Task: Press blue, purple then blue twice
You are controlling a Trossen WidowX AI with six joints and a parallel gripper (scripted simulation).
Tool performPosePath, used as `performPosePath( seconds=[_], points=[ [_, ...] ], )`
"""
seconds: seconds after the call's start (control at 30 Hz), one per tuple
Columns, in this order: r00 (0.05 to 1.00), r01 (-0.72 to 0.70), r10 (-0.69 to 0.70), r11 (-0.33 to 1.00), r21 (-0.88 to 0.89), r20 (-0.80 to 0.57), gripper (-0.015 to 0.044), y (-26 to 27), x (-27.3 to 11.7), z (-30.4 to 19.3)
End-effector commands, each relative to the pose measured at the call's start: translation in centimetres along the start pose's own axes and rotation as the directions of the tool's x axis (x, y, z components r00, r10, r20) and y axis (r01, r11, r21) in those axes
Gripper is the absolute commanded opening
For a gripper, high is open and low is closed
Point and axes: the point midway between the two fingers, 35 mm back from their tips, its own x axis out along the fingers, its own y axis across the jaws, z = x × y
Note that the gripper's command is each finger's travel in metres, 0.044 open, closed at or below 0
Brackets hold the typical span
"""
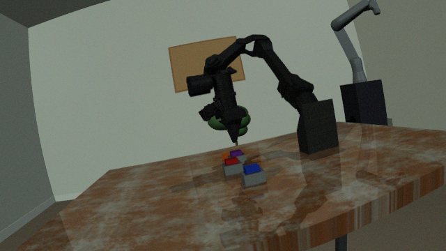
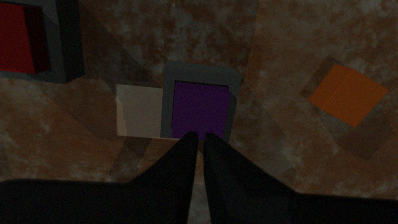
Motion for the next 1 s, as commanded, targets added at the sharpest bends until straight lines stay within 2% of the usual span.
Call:
performPosePath(
  seconds=[0.0,0.1,0.4,0.7,0.97],
  points=[
    [1.0,-0.01,0.009,1.0,0.009,0.011,0.002,0.0,-3.8,0.3],
    [1.0,-0.007,0.007,1.0,0.009,0.01,0.002,-0.1,-6.1,0.1],
    [1.0,-0.012,0.012,1.0,-0.004,0.014,0.002,1.6,-6.4,0.9],
    [0.999,-0.028,0.029,0.998,-0.051,0.026,0.002,12.2,-7.2,3.0],
    [1.0,-0.026,0.026,1.0,0.002,0.015,0.002,22.6,-6.9,1.6]
  ],
)
